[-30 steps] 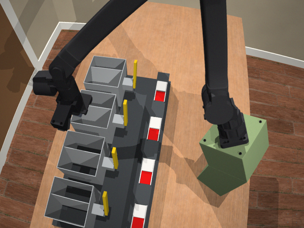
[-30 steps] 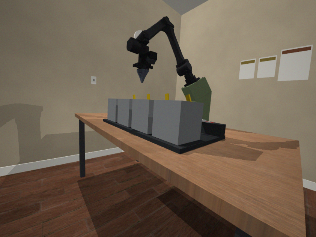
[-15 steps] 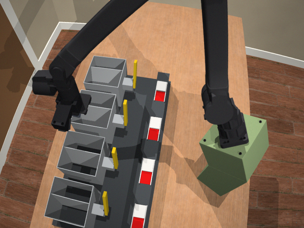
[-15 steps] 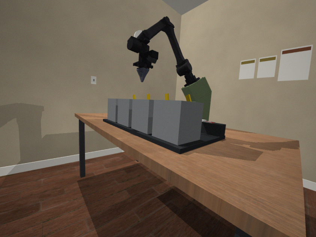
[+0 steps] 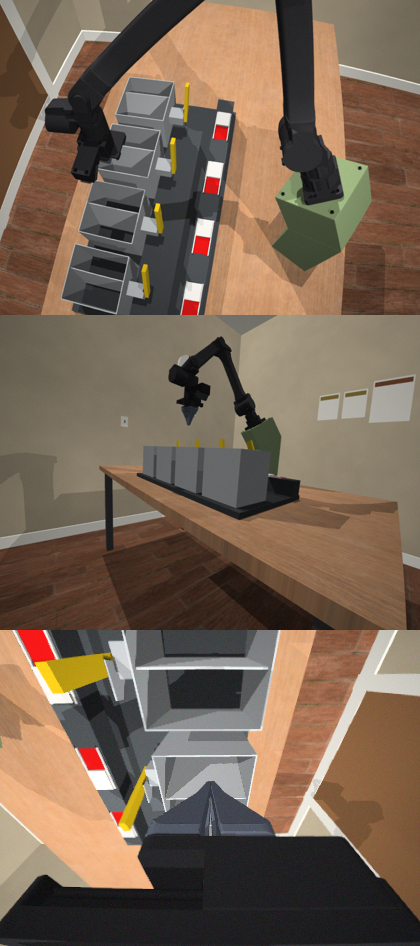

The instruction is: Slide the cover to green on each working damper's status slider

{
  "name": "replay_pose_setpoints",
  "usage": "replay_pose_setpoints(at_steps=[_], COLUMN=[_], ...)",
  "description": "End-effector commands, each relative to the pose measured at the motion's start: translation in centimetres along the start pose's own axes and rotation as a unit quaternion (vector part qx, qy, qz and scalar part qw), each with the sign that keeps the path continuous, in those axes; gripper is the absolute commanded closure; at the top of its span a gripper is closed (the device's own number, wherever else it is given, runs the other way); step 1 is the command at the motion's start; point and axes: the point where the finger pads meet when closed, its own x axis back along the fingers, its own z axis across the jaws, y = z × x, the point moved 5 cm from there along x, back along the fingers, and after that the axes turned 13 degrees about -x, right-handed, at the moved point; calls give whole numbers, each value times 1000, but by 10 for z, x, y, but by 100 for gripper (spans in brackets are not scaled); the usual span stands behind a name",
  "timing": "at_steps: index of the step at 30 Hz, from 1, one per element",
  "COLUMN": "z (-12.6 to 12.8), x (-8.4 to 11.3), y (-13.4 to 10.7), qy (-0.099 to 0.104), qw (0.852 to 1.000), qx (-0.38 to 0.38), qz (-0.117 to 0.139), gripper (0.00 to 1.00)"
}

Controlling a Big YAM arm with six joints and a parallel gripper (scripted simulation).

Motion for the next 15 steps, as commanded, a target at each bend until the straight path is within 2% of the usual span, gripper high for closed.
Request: replay_pose_setpoints(at_steps=[1,6,7,8,10,15], z=[7,12,12,20,20,82], x=[-15,-14,1,2,2,0], y=[1,1,-2,-1,-1,-14], qy=[10,10,-7,-8,-8,-7], qw=[1000,1000,1000,1000,1000,1000], qx=[5,5,-1,-1,-1,-2], qz=[3,2,-4,-6,-6,-5], gripper=[100,100,100,100,100,100])
